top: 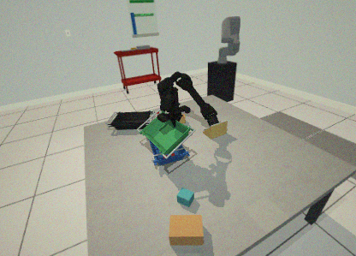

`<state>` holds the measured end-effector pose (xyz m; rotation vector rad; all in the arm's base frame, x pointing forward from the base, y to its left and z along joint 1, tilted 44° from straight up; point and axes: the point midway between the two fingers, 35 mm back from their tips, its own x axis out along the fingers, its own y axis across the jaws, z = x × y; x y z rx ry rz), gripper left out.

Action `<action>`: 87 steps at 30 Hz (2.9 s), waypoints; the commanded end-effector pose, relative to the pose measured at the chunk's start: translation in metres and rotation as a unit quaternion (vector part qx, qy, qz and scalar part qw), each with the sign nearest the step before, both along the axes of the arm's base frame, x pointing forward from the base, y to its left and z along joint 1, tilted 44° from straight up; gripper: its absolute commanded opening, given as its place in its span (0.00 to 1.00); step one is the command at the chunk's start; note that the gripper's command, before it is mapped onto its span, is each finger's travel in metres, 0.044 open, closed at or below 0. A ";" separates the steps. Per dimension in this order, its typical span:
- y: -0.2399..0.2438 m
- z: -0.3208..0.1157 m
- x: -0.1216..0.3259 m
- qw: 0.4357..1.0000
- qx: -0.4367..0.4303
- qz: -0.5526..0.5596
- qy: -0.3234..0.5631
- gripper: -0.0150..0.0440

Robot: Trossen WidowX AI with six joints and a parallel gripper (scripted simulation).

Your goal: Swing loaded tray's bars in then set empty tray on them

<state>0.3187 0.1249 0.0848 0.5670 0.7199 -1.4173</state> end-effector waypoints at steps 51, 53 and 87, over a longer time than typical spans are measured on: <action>-0.037 0.035 0.003 0.997 -0.006 -0.044 -0.063 0.25; -0.037 0.035 0.003 0.997 -0.006 -0.044 -0.063 0.25; -0.068 0.003 0.002 0.992 -0.008 -0.092 -0.091 0.25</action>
